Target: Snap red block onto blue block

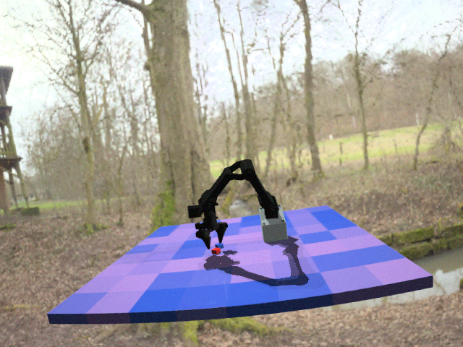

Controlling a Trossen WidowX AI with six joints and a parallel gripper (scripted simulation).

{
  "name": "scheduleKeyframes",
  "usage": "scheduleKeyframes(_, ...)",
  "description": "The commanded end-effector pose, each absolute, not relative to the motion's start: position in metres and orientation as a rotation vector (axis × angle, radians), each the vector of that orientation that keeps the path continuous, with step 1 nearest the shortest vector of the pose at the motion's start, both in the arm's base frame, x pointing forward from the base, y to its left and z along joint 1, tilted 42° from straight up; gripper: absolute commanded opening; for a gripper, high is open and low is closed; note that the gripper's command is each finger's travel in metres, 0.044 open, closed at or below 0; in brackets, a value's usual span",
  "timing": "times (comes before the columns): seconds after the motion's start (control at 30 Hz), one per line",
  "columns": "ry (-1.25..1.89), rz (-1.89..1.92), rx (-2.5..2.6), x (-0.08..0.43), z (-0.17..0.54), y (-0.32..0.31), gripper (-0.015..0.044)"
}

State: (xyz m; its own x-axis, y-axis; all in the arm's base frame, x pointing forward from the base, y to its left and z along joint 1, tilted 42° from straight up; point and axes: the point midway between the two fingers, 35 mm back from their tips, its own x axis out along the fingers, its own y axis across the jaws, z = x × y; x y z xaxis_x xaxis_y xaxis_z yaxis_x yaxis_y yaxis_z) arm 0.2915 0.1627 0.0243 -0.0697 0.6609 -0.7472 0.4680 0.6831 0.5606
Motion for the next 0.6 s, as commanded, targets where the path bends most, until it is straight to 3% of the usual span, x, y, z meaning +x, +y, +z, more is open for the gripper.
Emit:
scheduleKeyframes(0.0,1.721,0.199,0.92,0.289,0.017,0.168,0.044)
scheduleKeyframes(0.47,1.722,0.199,0.921,0.287,0.002,0.181,0.044)
scheduleKeyframes(0.57,1.722,0.199,0.921,0.287,0.002,0.181,0.0361)
